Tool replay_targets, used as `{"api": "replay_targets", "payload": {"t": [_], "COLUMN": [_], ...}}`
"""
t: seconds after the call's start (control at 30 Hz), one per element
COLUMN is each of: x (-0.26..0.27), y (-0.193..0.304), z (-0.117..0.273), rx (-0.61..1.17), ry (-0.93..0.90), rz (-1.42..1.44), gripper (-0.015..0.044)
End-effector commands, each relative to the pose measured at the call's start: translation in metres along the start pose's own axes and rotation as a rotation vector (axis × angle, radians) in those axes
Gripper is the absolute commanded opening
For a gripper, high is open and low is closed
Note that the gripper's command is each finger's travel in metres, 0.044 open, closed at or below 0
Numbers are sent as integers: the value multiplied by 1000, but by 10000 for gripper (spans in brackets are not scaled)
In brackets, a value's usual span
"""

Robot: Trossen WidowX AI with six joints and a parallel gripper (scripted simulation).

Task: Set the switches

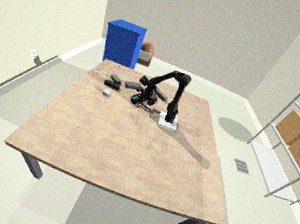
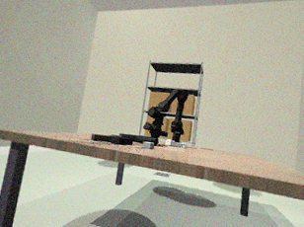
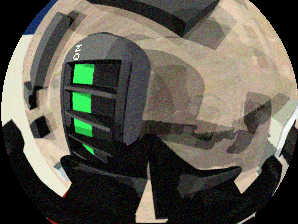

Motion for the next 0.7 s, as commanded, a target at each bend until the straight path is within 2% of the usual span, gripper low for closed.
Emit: {"api": "replay_targets", "payload": {"t": [0.0,0.67], "x": [11,16], "y": [-1,-1], "z": [0,-2], "rx": [-2,-2], "ry": [-22,-22], "rz": [4,4], "gripper": [0,0]}}
Point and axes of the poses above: the point midway between the two fingers, 35 mm back from their tips, its own z axis back along the fingers, its own x axis across the jaws, y = z × x, the point moved 9 cm from there along z, back along the fingers, and after that the axes turned 4 degrees about z, right-handed, at the moved point
